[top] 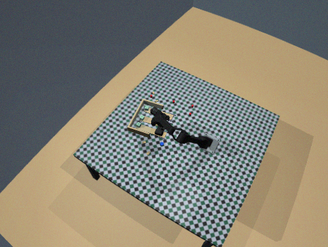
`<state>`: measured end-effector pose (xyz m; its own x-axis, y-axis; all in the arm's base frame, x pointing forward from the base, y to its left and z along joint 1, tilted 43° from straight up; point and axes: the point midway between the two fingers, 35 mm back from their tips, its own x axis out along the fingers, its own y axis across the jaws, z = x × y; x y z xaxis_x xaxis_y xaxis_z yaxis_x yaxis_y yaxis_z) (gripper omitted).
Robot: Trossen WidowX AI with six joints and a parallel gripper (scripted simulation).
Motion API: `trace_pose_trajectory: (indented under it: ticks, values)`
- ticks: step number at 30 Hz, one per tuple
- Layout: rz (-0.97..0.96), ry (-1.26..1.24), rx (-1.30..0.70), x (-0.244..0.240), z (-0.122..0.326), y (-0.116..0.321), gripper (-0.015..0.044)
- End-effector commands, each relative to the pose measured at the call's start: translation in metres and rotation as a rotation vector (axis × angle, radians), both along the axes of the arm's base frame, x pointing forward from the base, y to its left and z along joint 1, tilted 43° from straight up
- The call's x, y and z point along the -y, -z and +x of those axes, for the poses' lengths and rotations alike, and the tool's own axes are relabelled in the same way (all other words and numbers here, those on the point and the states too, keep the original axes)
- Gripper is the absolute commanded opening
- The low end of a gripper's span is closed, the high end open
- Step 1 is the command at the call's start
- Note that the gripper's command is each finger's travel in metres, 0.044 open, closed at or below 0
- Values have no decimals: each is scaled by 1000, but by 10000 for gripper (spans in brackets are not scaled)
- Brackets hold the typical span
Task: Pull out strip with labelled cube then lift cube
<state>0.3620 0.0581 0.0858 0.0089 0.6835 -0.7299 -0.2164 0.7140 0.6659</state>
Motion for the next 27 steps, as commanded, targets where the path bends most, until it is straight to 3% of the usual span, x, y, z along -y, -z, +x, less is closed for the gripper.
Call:
trace_pose_trajectory:
  ticks: [1,27]
  values:
    - [0,1,-12,-6,-1,8,0]
    - [4,1,-12,-32,-4,32,0]
